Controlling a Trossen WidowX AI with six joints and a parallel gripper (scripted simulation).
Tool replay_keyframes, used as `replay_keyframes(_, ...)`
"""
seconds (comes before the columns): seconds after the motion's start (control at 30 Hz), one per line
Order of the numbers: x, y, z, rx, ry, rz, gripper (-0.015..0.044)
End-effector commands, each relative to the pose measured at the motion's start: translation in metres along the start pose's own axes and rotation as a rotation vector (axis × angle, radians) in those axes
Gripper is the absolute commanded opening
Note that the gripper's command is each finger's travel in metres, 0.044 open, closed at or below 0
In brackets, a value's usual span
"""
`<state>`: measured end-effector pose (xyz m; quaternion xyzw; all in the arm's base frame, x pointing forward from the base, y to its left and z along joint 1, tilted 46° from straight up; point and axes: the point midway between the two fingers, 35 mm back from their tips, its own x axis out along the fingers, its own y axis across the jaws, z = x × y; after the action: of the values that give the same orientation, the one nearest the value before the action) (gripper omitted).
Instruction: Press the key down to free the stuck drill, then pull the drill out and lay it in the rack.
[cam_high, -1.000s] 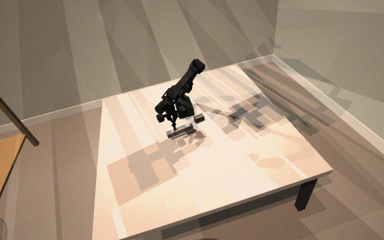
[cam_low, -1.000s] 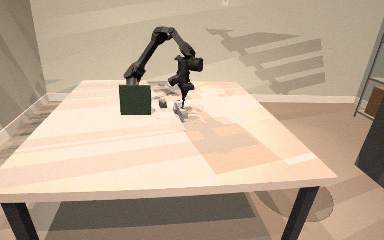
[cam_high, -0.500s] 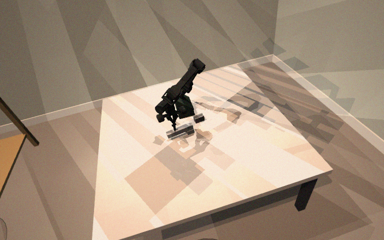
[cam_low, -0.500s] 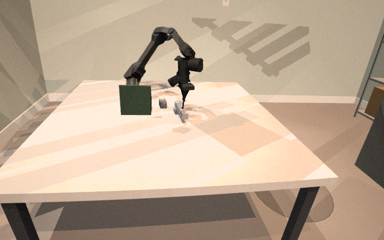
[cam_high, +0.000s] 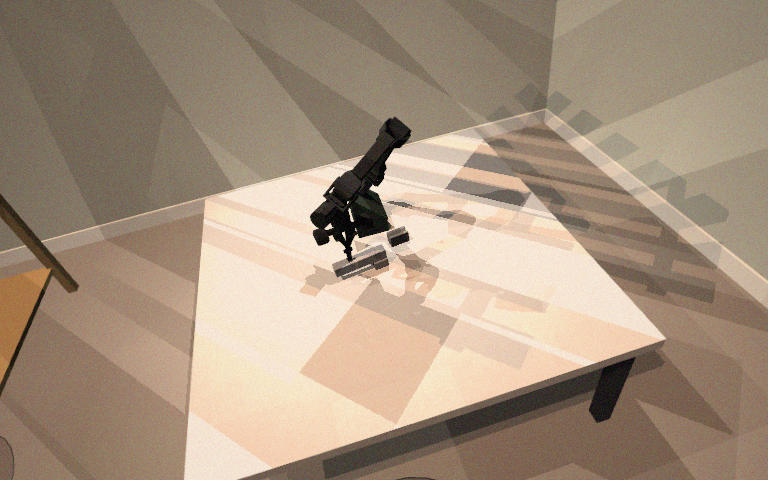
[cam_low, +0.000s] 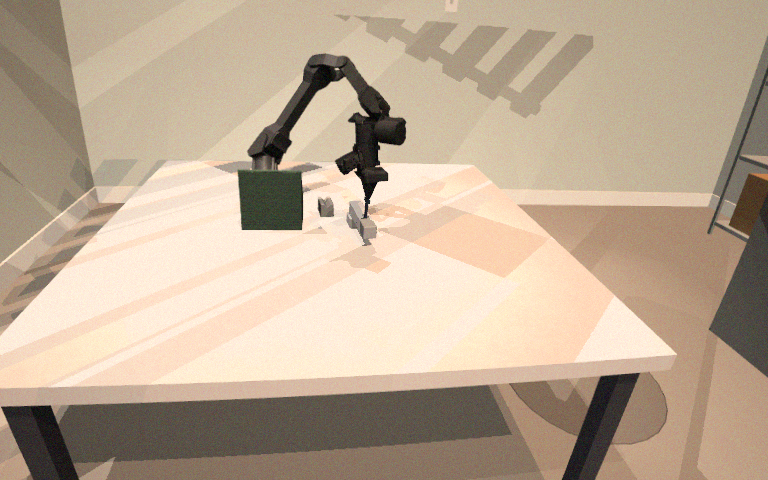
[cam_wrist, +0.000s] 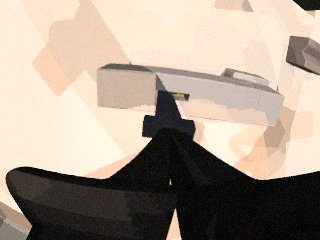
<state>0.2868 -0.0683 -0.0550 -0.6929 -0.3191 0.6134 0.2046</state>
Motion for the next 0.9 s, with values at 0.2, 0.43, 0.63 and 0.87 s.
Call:
replay_keyframes(0.2, 0.027, -0.003, 0.007, 0.0, -0.049, -0.029, 0.0)
replay_keyframes(0.43, 0.007, 0.0, 0.002, 0.001, -0.049, -0.026, 0.0105)
replay_keyframes(0.63, -0.054, 0.004, -0.004, 0.001, -0.05, -0.026, 0.0263)
replay_keyframes(0.87, -0.043, -0.008, -0.011, -0.395, -0.031, -0.012, 0.044)
